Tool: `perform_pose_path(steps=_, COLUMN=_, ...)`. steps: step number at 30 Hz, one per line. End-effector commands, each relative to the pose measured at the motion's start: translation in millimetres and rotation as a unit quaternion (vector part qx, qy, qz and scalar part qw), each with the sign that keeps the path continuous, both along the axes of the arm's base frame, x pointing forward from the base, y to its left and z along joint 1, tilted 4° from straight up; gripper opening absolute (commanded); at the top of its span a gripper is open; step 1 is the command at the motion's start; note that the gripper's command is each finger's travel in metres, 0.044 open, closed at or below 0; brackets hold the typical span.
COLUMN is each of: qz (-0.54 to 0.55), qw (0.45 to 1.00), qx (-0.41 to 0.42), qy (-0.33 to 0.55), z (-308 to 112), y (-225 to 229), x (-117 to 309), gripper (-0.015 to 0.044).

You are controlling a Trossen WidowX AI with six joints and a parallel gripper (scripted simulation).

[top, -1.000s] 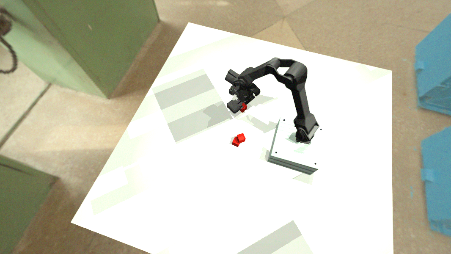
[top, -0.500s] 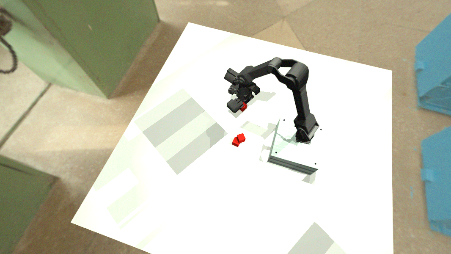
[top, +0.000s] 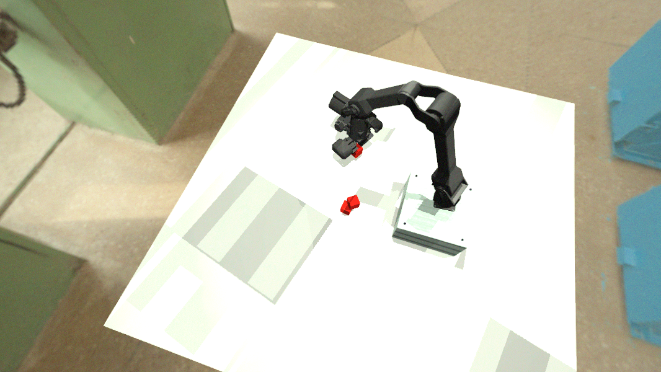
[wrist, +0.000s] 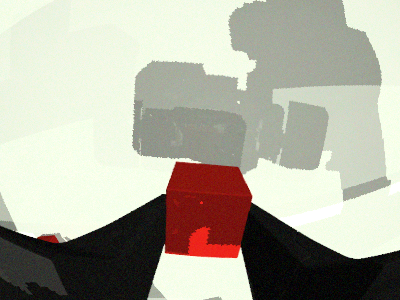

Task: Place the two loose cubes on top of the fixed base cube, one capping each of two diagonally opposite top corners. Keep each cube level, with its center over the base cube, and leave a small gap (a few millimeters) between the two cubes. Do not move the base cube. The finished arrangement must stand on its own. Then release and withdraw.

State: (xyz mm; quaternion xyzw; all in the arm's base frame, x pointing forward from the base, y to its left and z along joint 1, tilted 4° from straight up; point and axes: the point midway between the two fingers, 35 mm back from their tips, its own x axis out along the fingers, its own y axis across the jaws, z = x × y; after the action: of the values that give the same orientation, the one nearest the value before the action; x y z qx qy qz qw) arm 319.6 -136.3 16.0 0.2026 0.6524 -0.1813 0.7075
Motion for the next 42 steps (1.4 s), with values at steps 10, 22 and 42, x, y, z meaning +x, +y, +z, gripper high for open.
perform_pose_path(steps=10, qz=-0.003, qw=1.0, qx=0.0, qy=-0.005, z=32, y=-1, x=-2, gripper=0.0105)
perform_pose_path(steps=22, qz=-0.007, qw=1.0, qx=0.003, qy=-0.003, z=59, y=-1, x=-9, gripper=0.0105)
perform_pose_path(steps=42, qz=0.137, qw=0.991, qx=-0.007, qy=-0.004, z=59, y=53, x=4, gripper=0.0105)
